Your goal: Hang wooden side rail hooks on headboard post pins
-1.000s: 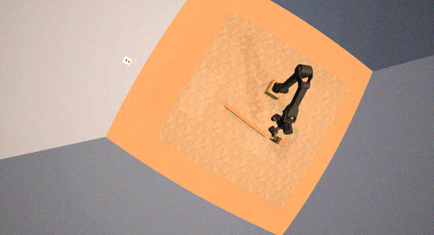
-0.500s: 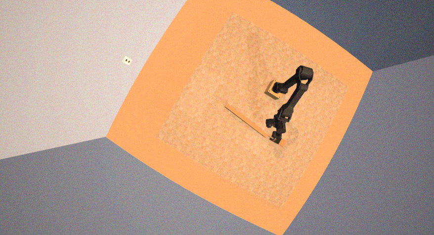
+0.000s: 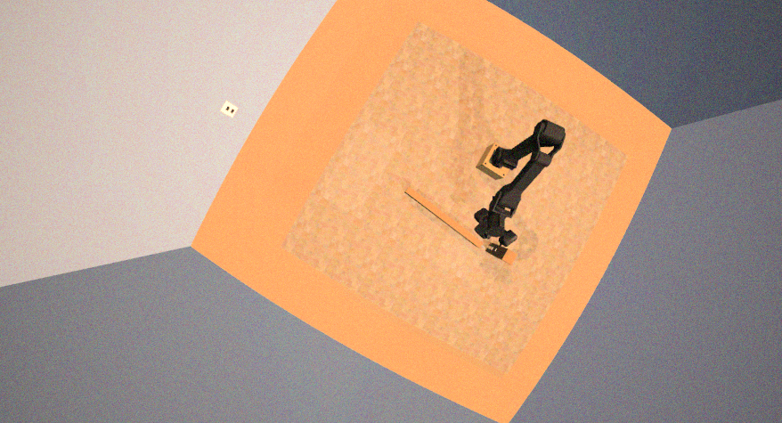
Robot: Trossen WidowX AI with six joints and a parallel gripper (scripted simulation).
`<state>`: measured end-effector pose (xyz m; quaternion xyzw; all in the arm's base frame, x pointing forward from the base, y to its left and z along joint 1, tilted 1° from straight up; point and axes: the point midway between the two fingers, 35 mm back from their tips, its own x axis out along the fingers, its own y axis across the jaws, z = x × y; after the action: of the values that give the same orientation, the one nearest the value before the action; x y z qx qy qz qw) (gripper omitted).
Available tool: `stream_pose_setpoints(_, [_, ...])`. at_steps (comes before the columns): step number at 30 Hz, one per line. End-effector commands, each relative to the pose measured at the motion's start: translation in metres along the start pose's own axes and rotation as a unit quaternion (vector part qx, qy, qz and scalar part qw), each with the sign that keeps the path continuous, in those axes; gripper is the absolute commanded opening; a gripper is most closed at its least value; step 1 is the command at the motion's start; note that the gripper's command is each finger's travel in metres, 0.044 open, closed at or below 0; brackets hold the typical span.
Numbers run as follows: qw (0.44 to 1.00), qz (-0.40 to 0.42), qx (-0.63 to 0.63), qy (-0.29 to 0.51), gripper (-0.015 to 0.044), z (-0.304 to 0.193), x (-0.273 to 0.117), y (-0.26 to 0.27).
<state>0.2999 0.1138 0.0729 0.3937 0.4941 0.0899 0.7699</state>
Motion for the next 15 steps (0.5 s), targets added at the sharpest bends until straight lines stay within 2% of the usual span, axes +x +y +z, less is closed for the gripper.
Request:
stream_pose_setpoints(1, [0.996, 0.013, -0.091, 0.001, 0.0440, 0.001, 0.000, -0.004])
stream_pose_setpoints(8, [0.958, 0.043, -0.283, -0.011, 0.0440, 0.006, -0.003, -0.005])
stream_pose_setpoints(15, [0.881, 0.070, -0.466, -0.034, 0.0440, 0.011, -0.006, -0.005])
